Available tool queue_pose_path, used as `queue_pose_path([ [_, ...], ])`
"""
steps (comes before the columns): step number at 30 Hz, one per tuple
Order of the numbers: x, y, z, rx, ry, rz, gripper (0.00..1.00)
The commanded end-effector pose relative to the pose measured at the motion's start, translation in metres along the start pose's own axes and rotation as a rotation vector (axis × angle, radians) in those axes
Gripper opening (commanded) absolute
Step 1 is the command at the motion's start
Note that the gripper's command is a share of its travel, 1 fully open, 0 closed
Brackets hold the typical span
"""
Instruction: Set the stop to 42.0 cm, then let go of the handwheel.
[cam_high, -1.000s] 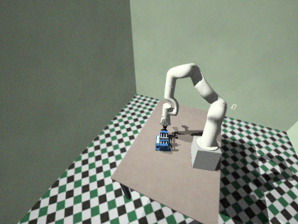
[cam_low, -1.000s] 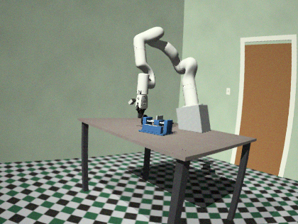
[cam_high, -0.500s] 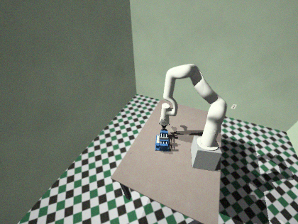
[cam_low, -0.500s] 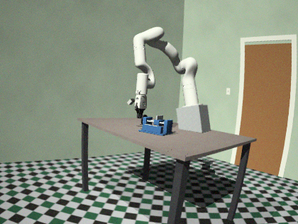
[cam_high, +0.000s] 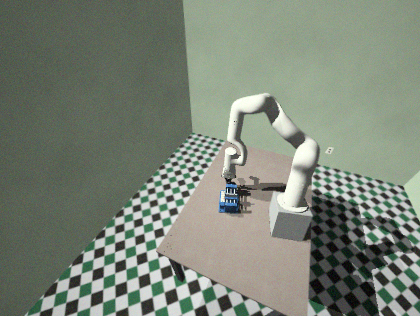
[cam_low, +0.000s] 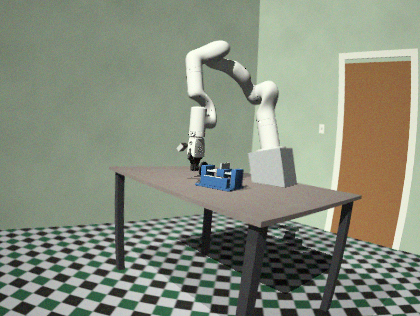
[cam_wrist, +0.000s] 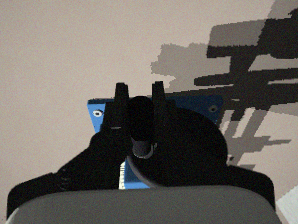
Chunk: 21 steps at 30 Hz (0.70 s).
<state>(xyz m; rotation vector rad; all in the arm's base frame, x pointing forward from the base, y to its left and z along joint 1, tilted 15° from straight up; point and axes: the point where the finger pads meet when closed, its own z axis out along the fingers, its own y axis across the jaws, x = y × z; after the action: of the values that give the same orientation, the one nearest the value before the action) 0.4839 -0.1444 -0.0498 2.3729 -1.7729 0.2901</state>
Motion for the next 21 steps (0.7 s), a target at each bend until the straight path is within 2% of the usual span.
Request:
queue_pose_path([
  [1,0.0,-0.001,0.008,0.0,0.001,0.0,0.06],
  [21,0.0,0.009,0.028,0.0,0.001,0.0,0.06],
])
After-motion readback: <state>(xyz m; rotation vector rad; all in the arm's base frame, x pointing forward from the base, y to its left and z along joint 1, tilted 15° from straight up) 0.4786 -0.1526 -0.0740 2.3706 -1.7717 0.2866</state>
